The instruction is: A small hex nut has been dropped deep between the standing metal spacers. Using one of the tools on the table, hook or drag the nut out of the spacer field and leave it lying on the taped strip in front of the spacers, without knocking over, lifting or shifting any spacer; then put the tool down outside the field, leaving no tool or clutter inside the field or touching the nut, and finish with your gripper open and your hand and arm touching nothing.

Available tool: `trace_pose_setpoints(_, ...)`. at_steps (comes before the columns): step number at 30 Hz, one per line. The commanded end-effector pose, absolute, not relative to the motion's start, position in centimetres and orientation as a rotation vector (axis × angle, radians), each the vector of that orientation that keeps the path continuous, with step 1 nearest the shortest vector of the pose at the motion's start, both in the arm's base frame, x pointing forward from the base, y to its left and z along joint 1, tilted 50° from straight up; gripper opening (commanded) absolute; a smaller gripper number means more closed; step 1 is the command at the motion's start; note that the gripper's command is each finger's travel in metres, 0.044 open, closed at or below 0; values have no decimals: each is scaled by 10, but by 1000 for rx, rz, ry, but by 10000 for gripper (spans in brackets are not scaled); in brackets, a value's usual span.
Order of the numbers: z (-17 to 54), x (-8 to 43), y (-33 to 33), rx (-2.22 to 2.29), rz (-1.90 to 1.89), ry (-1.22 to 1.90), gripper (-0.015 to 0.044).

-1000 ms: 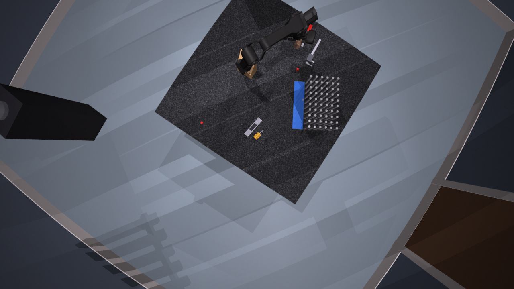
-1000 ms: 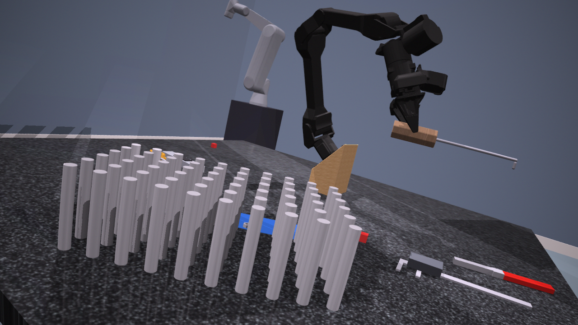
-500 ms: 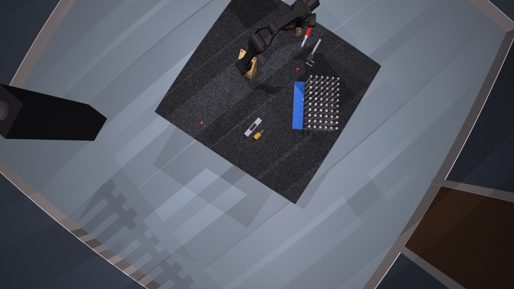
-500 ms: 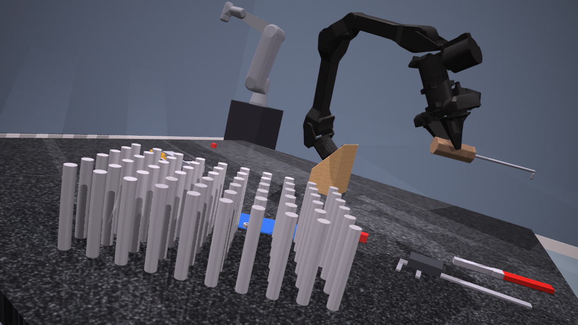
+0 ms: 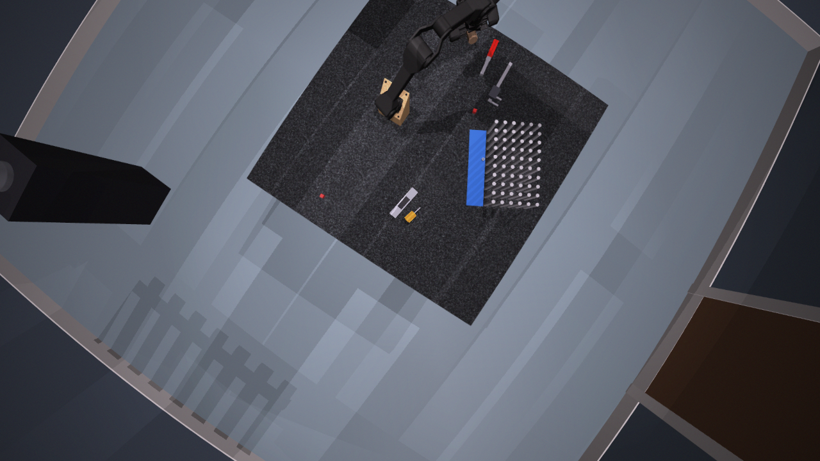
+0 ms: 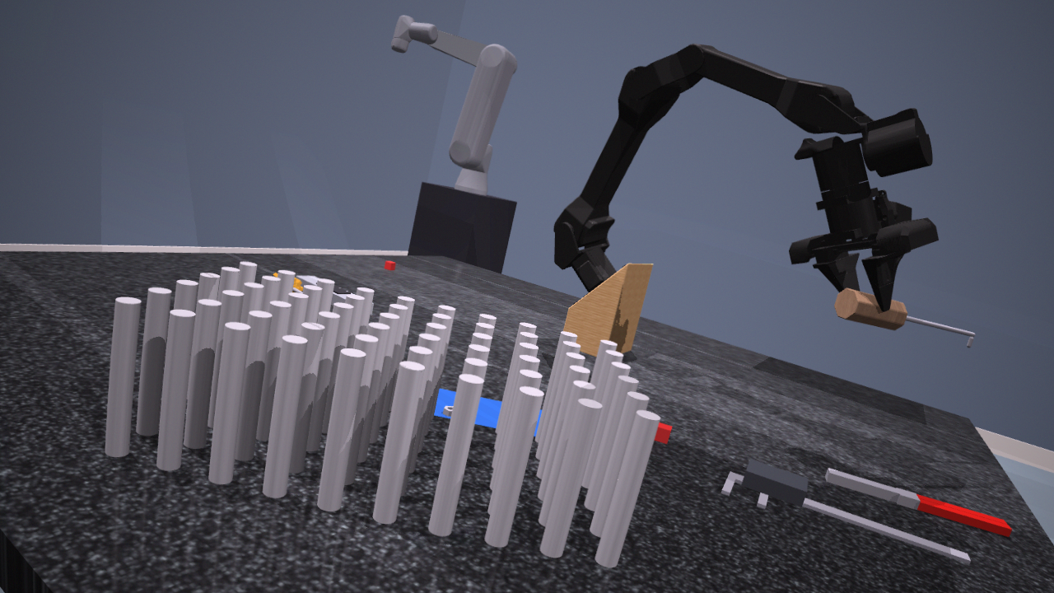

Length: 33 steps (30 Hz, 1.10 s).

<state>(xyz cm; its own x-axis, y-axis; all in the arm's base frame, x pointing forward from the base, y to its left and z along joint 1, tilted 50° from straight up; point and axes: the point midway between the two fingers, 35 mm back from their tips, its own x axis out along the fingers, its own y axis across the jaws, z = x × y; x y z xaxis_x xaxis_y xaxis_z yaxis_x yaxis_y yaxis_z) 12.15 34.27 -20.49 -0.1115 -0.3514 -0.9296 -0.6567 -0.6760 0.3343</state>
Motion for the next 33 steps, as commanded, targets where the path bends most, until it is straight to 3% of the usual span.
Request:
trace_pose_setpoints(1,-210,117,347,-1909,1907,1104,0)
trace_pose_setpoints(33,-237,122,325,-1909,1905,1103,0)
